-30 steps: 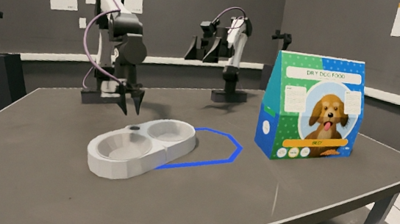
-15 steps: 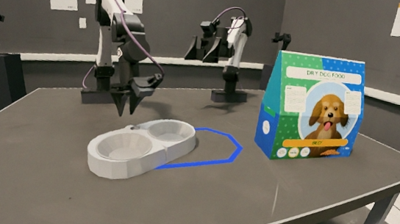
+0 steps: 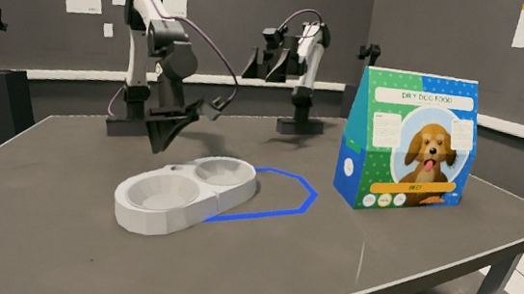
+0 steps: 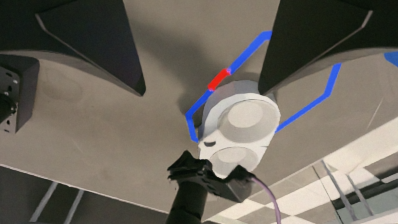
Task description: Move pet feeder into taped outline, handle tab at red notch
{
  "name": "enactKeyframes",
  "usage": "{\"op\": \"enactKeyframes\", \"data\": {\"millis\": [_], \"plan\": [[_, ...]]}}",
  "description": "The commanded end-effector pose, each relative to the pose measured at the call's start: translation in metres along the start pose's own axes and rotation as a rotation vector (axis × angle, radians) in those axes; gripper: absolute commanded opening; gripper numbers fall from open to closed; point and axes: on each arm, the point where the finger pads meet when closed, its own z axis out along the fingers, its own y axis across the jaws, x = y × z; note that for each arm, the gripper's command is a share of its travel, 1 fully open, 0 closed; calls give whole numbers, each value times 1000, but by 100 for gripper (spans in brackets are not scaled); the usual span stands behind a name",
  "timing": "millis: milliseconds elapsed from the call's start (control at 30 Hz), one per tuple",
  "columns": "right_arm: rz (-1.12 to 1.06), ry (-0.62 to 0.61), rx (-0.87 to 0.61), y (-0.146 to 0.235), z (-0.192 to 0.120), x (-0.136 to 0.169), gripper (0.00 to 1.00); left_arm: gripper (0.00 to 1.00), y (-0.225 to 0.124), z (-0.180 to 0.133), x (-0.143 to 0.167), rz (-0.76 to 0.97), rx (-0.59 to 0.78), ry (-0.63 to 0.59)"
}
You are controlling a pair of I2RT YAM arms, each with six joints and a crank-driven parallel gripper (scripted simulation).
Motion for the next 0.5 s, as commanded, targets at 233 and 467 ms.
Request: {"op": "enactKeyframes", "data": {"millis": [233,467], "plan": [[-662,-72,66,-10,-4,-17,39,100,-2,1,-1,3,3,-2],[-844,-76,42,0,9,-24,39,100,-2,1,-1,3,3,-2]]}}
